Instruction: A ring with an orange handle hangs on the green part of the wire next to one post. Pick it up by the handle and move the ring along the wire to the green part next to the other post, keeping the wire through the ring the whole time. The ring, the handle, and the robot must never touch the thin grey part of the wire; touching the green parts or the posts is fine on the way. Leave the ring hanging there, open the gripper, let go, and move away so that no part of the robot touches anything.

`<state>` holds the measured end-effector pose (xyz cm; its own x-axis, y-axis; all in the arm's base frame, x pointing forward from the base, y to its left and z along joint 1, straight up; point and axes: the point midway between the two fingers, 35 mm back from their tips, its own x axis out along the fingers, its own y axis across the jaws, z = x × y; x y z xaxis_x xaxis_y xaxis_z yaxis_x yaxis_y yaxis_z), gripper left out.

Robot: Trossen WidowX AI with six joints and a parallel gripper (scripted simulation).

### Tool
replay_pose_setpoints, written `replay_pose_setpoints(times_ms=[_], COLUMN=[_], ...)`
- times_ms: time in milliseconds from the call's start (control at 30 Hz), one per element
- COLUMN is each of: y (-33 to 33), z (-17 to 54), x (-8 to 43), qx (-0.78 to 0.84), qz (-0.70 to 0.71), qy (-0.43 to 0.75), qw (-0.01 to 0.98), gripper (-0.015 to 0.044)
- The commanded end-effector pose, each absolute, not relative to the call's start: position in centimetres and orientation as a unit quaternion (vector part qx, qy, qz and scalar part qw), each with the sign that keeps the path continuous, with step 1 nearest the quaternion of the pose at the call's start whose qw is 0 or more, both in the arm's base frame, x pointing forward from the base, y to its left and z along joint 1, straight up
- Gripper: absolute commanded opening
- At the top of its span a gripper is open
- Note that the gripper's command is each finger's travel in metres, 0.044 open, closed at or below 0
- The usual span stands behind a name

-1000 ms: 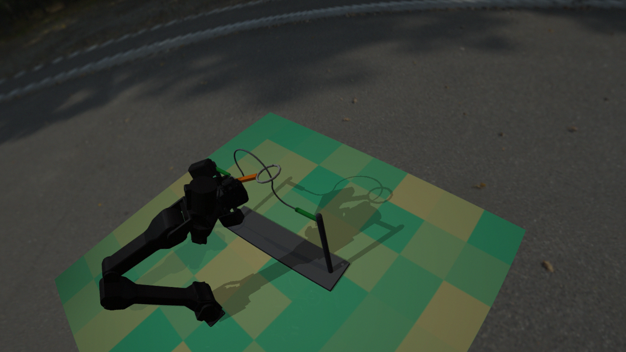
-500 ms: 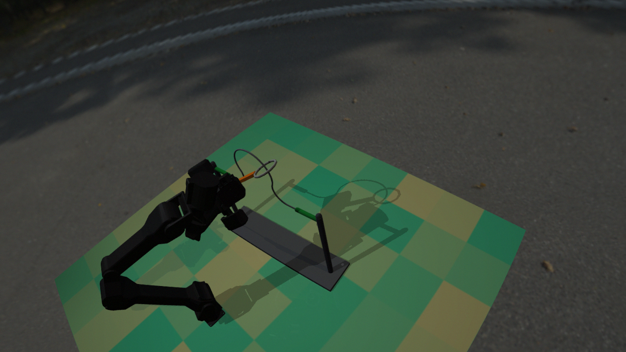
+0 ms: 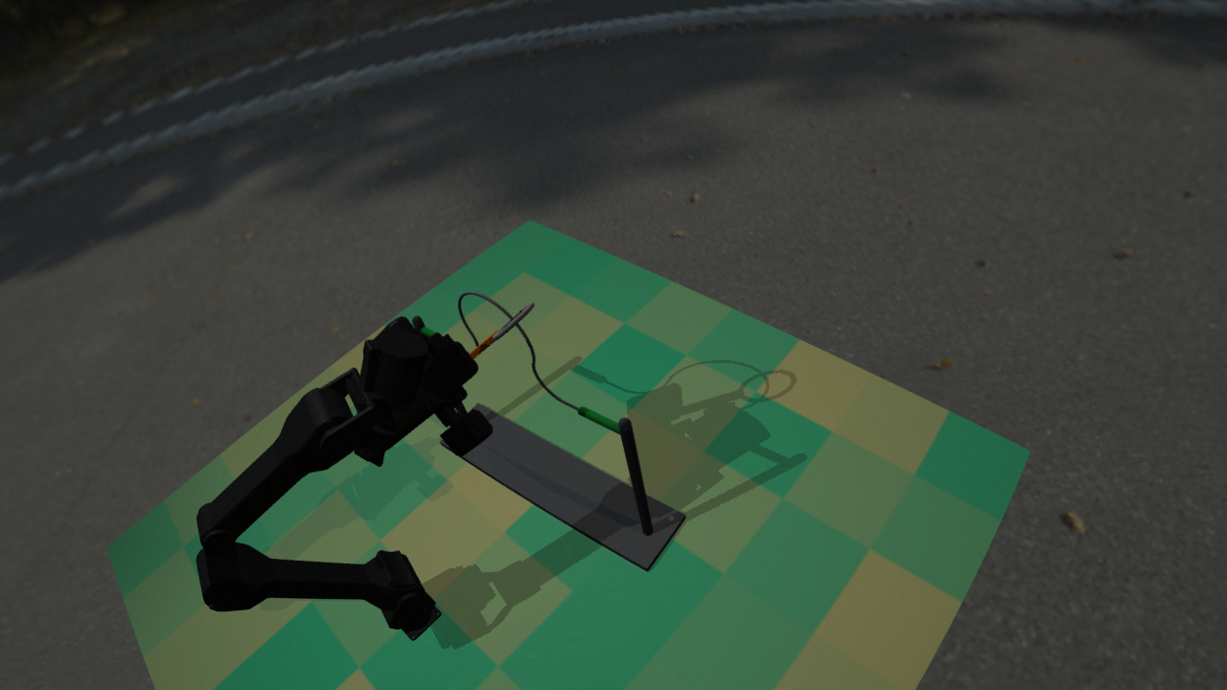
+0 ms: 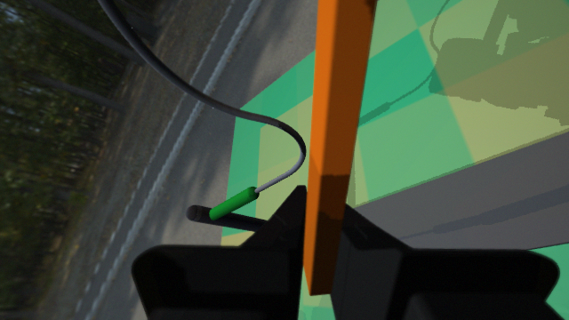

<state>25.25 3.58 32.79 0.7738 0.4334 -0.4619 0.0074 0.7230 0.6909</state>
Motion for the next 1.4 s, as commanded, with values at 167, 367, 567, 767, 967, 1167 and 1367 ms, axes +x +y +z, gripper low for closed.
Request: replay_pose_setpoints(times_ms=[167,367,567,767,967,1167,1367], y=[3.1,2.7,2.3,1.8,1.4,0.9,0.4], z=[32.4,32.0,31.8,31.6,31.4,31.2,31.1], x=[25.4,25.4,25.5,25.5,25.6,25.6,25.7], qx=[0.290,0.248,0.206,0.163,0.120,0.077,0.034], qz=[0.101,0.086,0.072,0.057,0.043,0.028,0.014], qy=[0.314,0.314,0.312,0.310,0.306,0.302,0.297], qw=[0.898,0.912,0.925,0.935,0.943,0.950,0.954], gripper=[-0.0150,-0.0150,-0.0150,-0.0150,-0.0150,-0.0150,-0.0150])
